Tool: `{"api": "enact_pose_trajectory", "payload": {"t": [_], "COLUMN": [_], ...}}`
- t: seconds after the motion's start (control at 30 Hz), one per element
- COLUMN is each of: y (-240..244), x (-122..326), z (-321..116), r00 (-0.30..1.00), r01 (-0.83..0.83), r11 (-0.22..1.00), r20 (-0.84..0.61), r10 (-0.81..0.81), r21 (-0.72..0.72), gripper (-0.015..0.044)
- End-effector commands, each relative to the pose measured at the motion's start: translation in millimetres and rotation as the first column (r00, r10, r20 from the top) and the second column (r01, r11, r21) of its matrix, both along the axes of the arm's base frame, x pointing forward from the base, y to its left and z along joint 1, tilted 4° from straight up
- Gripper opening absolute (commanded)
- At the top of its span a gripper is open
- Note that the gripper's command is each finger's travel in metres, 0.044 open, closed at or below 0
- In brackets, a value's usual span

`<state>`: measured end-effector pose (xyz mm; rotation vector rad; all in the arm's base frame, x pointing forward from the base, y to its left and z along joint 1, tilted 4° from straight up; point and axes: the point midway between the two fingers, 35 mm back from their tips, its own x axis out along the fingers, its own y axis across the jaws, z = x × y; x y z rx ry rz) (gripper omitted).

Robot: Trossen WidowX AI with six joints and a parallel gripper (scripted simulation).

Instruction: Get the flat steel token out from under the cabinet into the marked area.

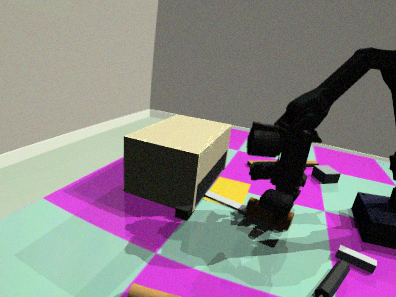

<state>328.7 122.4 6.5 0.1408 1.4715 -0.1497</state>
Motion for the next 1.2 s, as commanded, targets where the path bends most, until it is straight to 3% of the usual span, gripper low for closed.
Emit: {"api": "enact_pose_trajectory", "payload": {"t": [0.0, 1.17], "y": [2, 12], "x": [-7, -51], "z": [-2, -6], "r00": [1.0, 1.0], "r01": [0.003, 0.003], "r11": [1.0, 1.0], "r20": [-0.002, -0.005], "r10": [-0.003, -0.003], "r21": [0.0, 0.001], "gripper": [0.0, 0.0]}}
